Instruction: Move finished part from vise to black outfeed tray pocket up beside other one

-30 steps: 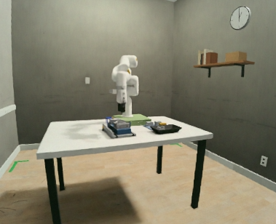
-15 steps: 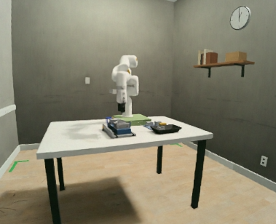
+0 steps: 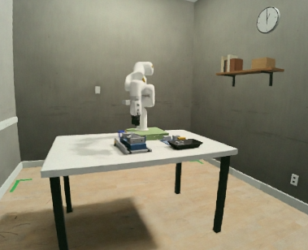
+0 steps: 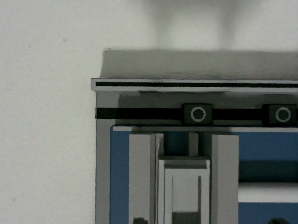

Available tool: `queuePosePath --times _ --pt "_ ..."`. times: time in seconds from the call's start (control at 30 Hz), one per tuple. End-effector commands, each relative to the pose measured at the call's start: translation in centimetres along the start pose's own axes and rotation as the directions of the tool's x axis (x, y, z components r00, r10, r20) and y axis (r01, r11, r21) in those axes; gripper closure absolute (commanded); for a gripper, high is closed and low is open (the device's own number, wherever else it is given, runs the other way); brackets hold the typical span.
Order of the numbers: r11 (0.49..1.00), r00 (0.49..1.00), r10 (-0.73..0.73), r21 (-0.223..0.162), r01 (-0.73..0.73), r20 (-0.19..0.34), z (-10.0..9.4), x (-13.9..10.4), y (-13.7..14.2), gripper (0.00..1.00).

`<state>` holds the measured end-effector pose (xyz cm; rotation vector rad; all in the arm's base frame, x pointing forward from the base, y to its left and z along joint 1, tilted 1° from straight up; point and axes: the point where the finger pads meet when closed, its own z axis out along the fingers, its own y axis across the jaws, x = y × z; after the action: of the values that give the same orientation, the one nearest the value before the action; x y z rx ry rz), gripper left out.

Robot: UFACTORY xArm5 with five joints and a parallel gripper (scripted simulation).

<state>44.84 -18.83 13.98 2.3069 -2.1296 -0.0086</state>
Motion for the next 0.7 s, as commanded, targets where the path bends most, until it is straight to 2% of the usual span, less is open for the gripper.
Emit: queuePosePath --times 0.0,0.27,0.67 --pt "1.000 1.000 0.000 0.003 0.000 -0.002 0.2 0.1 -0.1 0.31" --pt "1.000 1.000 0.000 0.003 0.000 -0.002 1.0 0.1 -0.1 0.31" --pt "1.000 1.000 0.000 0.003 0.000 -0.002 3.2 0.1 -0.1 0.31"
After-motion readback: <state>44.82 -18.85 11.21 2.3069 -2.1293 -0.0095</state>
